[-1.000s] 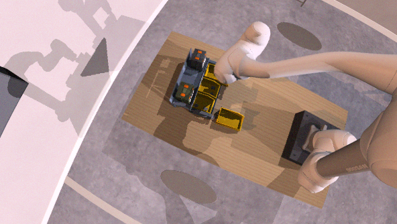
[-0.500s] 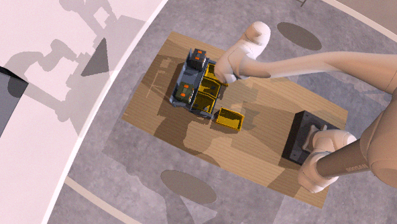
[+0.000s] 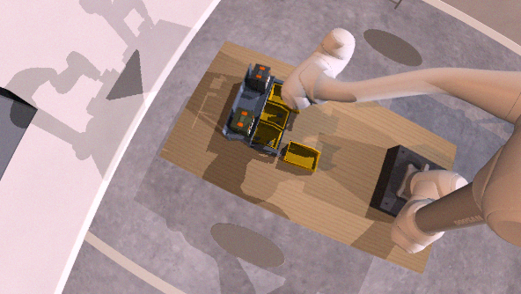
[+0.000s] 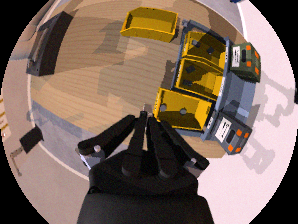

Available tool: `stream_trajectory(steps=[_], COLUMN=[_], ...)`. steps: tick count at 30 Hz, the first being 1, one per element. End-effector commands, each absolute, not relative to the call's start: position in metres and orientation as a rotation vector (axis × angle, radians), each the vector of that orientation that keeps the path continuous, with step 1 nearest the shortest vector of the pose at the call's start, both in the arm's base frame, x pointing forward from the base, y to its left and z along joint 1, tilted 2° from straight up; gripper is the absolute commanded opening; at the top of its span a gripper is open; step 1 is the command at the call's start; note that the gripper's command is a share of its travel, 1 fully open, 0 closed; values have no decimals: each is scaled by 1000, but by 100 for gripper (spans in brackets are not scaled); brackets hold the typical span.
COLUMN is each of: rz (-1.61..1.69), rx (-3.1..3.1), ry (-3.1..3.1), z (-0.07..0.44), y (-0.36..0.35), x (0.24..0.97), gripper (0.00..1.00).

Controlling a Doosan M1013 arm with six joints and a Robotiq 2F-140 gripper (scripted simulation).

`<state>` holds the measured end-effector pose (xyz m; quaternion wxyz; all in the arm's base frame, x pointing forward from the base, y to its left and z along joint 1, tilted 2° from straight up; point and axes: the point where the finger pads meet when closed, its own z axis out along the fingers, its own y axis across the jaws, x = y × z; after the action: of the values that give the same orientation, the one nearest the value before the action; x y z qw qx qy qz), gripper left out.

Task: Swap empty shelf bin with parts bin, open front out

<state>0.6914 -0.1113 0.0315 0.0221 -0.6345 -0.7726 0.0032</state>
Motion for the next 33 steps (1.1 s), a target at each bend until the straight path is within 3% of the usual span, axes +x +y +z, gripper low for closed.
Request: stream_trajectory(steps=[1, 33], rz=[-4, -4], rx=[-1973, -1973], ry=[-2391, -2391], z=[30, -49], y=[-111, -109], x=[692, 689], gripper=[10, 10])
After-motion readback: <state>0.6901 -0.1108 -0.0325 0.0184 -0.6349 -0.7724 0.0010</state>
